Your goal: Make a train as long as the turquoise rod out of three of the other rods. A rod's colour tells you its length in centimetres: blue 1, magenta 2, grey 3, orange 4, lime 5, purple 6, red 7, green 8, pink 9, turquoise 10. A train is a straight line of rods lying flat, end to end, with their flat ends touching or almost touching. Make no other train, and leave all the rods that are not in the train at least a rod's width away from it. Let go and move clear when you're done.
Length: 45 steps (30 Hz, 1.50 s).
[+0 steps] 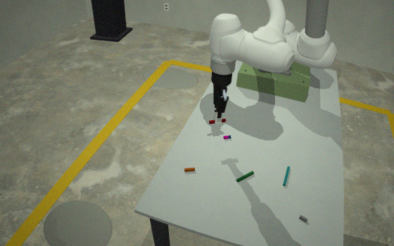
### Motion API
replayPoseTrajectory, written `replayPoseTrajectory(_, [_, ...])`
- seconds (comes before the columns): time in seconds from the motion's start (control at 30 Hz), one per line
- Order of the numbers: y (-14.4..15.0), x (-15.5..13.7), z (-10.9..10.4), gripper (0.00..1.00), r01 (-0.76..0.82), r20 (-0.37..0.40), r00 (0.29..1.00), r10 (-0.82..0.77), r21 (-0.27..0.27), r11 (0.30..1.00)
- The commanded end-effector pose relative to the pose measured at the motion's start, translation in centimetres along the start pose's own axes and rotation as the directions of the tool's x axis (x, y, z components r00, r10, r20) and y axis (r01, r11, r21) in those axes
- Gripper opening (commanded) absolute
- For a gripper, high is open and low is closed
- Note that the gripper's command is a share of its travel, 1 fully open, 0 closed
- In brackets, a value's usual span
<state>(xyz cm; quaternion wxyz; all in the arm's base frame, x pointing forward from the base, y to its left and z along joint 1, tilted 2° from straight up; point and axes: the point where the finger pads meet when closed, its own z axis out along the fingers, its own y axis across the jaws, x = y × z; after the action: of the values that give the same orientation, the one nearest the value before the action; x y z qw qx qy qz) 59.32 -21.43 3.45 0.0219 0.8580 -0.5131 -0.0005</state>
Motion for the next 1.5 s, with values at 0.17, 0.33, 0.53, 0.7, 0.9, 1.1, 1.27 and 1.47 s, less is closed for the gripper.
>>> replayPoseTrajectory(0.17, [0.0, 0.0, 0.0, 0.12, 0.0, 0.0, 1.0, 0.0, 0.0, 1.0])
replayPoseTrajectory(0.33, [0.0, 0.0, 0.2, 0.12, 0.0, 0.0, 1.0, 0.0, 0.0, 1.0])
replayPoseTrajectory(0.53, [0.0, 0.0, 1.0, 0.12, 0.0, 0.0, 1.0, 0.0, 0.0, 1.0])
replayPoseTrajectory(0.7, [0.0, 0.0, 2.8, 0.12, 0.0, 0.0, 1.0, 0.0, 0.0, 1.0])
replayPoseTrajectory(0.9, [0.0, 0.0, 5.5, 0.12, 0.0, 0.0, 1.0, 0.0, 0.0, 1.0])
replayPoseTrajectory(1.1, [0.0, 0.0, 7.0, 0.12, 0.0, 0.0, 1.0, 0.0, 0.0, 1.0])
replayPoseTrajectory(1.27, [0.0, 0.1, 8.3, 0.12, 0.0, 0.0, 1.0, 0.0, 0.0, 1.0])
replayPoseTrajectory(1.47, [0.0, 0.1, 8.8, 0.12, 0.0, 0.0, 1.0, 0.0, 0.0, 1.0])
